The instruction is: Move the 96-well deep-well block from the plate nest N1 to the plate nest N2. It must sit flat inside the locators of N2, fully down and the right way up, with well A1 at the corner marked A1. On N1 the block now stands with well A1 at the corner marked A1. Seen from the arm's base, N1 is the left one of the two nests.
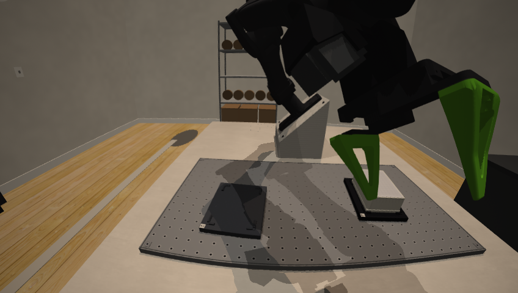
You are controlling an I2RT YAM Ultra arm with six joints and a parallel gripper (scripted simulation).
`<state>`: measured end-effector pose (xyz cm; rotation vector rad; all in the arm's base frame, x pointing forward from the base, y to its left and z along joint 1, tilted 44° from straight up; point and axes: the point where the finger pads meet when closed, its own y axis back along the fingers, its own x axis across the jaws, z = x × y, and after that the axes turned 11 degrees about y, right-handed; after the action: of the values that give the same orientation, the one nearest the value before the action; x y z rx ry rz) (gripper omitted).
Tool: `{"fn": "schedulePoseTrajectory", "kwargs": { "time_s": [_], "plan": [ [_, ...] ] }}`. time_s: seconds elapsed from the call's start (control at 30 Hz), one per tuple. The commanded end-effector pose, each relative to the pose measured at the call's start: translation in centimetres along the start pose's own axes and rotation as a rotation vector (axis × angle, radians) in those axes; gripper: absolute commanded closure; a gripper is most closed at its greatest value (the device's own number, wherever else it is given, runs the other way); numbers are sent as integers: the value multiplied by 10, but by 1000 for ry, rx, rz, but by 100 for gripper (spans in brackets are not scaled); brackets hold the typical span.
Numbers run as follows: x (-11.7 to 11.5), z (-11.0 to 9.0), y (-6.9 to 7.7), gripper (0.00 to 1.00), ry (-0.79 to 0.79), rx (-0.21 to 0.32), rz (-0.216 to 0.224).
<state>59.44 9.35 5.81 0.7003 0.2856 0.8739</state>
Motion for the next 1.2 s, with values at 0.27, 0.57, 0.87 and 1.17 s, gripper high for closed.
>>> {"fn": "schedulePoseTrajectory", "kwargs": {
  "time_s": [0.27,0.57,0.87,1.17],
  "plan": [
    [3,-52,11,0,156,66,-24],
    [-11,-86,14,0,237,106,-57],
    [-29,-122,16,0,426,203,-132],
    [-43,-164,13,0,584,281,-190]
  ]
}}
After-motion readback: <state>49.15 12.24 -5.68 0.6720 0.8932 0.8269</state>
